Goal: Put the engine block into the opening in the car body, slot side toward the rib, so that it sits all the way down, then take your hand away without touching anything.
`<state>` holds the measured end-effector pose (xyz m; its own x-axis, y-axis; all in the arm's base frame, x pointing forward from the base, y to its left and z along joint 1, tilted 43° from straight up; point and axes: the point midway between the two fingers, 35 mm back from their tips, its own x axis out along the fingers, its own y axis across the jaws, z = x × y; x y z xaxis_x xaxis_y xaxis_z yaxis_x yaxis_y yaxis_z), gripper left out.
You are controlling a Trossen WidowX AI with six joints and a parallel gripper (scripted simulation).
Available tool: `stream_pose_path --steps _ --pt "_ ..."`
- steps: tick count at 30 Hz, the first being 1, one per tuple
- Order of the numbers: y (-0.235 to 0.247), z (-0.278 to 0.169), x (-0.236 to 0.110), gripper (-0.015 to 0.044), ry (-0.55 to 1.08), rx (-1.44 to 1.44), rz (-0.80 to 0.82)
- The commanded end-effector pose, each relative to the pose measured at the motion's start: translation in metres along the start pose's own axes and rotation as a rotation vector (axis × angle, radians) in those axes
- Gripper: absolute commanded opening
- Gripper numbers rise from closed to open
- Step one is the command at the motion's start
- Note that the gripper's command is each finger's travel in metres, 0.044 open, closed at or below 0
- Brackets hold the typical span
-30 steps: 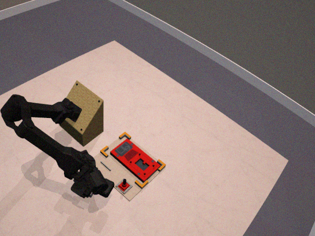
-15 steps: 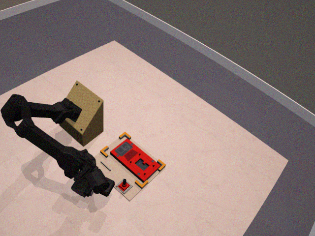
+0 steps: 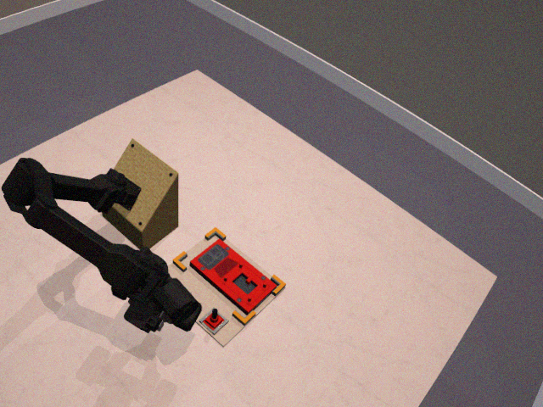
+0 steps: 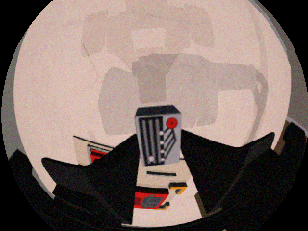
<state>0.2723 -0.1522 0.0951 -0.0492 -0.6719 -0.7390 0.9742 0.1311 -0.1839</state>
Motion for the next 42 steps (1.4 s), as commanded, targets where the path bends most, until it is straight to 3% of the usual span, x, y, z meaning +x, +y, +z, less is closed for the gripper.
stream_pose_path --steps 1,21,42 --pt "0.001 0.003 -0.015 0.0000 -0.007 0.012 0.009" --pt "-0.007 0.002 -0.077 0.0000 -0.016 0.008 0.009" --pt "0.034 -0.029 -0.065 0.0000 -0.011 -0.264 0.012"
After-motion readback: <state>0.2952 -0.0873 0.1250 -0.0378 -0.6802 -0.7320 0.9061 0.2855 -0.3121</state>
